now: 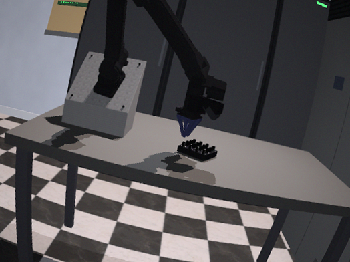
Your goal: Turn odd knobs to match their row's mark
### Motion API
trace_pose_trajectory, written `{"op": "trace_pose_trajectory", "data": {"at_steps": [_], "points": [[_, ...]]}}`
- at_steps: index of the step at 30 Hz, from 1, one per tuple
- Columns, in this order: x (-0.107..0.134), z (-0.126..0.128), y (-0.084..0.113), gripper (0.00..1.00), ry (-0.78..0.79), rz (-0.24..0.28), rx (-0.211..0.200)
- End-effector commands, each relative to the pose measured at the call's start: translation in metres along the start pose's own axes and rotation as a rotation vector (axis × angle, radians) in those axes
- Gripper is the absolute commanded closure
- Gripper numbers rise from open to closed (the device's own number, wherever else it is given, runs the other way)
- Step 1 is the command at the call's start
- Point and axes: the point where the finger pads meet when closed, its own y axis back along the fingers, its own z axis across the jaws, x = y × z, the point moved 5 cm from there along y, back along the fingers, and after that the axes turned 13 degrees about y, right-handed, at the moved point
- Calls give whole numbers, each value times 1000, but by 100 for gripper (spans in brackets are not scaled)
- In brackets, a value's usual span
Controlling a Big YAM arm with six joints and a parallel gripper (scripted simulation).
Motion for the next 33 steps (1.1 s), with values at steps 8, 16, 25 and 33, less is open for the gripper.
{"op": "trace_pose_trajectory", "data": {"at_steps": [8,16,25,33], "points": [[-10,4,19,81,-20,-27,-4],[-10,4,19,81,-20,-27,-4],[-17,1,33,0,-36,-41,-9],[-17,1,78,0,-40,-42,-17]]}}
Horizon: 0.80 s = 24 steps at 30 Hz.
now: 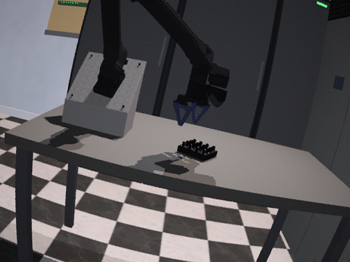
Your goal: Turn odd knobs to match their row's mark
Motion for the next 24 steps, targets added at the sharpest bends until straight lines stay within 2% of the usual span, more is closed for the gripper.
{"op": "trace_pose_trajectory", "data": {"at_steps": [1,3,7,13,20,21,24], "points": [[-18,2,41,0,-49,-46,-17],[-18,2,41,0,-49,-46,-17],[-18,1,72,0,-55,-46,-21],[-17,1,102,0,-55,-46,-23],[-16,5,105,0,-44,-37,-16],[-4,3,95,0,-30,-13,0],[-4,3,95,0,-30,-13,0]]}}
